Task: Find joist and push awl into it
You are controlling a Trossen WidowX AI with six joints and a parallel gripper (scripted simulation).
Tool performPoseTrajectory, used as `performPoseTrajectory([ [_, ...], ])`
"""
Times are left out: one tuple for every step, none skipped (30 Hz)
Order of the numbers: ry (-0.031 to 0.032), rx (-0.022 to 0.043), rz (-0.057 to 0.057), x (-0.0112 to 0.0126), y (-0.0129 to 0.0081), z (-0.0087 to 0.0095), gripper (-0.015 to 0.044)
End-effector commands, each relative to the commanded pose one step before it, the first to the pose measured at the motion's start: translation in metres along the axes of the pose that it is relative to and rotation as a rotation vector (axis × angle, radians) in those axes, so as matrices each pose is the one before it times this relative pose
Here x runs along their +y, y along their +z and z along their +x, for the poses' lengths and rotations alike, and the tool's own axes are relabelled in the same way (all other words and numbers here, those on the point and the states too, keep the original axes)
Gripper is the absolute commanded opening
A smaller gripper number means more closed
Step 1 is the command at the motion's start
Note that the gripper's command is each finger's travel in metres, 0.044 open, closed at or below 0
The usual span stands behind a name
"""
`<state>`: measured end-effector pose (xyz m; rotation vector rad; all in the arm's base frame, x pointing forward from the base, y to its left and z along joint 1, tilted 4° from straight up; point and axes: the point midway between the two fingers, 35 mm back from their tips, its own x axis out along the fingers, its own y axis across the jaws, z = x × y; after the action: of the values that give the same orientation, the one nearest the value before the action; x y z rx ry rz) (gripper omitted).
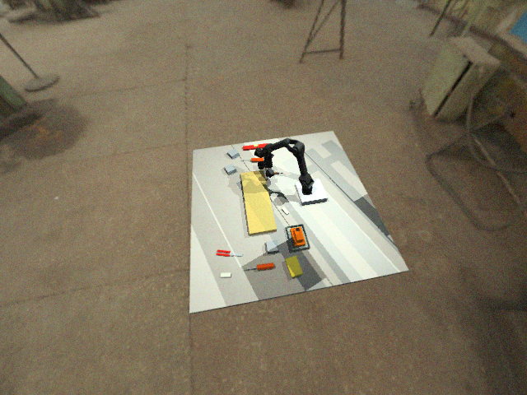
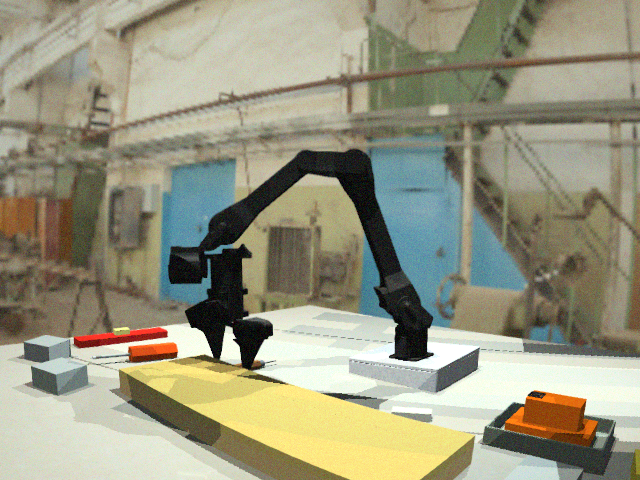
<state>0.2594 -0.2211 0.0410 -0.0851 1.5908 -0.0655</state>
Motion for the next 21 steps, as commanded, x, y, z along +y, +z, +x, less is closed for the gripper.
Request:
performPoseTrajectory([
  [0.00121,0.00792,-0.0058,0.0006,-0.00102,0.01,0.044],
  [0.00001,0.00002,0.0,0.00007,0.0,0.00128,0.044],
  [0.0,0.00001,0.0,0.00004,0.0,0.00077,0.044],
  [0.0,0.0,0.0,0.00001,0.0,0.00026,0.044],
  [0.0,0.0,0.0,0.0,0.0,0.0,0.044],
  [0.0,0.0,0.0,0.0,0.0,0.0,0.044],
  [0.0,0.0,0.0,0.0,0.0,0.0,0.044],
  [0.0,0.0,0.0,0.0,0.0,0.0,0.0414],
  [0.0,0.0,0.0,0.0,0.0,0.0,0.0387],
  [0.0,0.0,0.0,0.0,0.0,0.0,0.0361],
  [0.0,0.0,0.0,0.0,0.0,0.0,0.0335],
  [0.0,0.0,0.0,0.0,0.0,0.0,0.0309],
  [0.0,0.0,0.0,0.0,0.0,0.0,0.0282],
  [0.0,0.0,0.0,0.0,0.0,0.0,0.0256],
  [0.0,0.0,0.0,0.0,0.0,0.0,0.023],
  [0.0,0.0,0.0,0.0,0.0,0.0,0.0204],
  [0.0,0.0,0.0,0.0,0.0,0.0,0.0177],
  [0.0,0.0,0.0,0.0,0.0,0.0,0.0151],
  [0.0,0.0,0.0,0.0,0.0,0.0,0.0125],
  [0.0,0.0,0.0,0.0,0.0,0.0,0.0099],
  [0.0,0.0,0.0,0.0,0.0,0.0,0.0072],
])
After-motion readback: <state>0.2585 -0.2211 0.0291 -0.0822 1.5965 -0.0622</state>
